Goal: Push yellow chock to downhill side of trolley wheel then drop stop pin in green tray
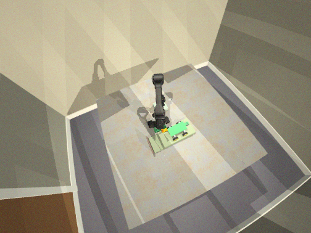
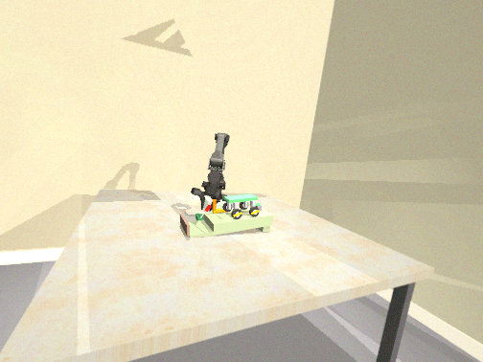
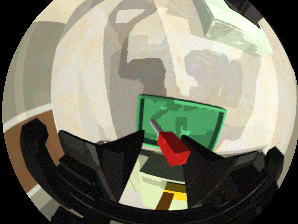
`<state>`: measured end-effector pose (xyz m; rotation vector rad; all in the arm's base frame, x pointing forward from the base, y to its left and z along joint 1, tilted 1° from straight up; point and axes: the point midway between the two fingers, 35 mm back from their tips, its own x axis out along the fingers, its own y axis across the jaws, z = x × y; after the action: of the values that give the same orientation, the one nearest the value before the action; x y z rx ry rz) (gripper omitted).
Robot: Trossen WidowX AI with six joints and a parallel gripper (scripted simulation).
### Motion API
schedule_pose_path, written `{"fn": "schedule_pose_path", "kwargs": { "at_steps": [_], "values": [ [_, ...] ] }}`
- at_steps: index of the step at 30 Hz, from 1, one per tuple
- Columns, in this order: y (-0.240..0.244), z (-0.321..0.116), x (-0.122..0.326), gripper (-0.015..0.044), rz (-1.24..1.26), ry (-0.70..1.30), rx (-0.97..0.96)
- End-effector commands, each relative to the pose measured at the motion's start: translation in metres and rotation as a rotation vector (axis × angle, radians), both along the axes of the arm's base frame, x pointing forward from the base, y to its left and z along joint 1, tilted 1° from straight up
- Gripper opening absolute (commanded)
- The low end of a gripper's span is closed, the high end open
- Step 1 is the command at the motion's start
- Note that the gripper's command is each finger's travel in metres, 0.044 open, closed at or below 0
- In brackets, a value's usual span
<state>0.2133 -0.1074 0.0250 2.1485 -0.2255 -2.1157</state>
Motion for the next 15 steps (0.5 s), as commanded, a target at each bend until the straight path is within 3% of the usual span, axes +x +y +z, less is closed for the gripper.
{"fn": "schedule_pose_path", "kwargs": {
  "at_steps": [1, 15],
  "values": [
    [0.0027, -0.0015, -0.0001, 0.0190, -0.003, 0.001, -0.005],
    [0.0116, -0.0065, 0.0005, 0.0190, -0.003, 0.001, -0.005]
  ]
}}
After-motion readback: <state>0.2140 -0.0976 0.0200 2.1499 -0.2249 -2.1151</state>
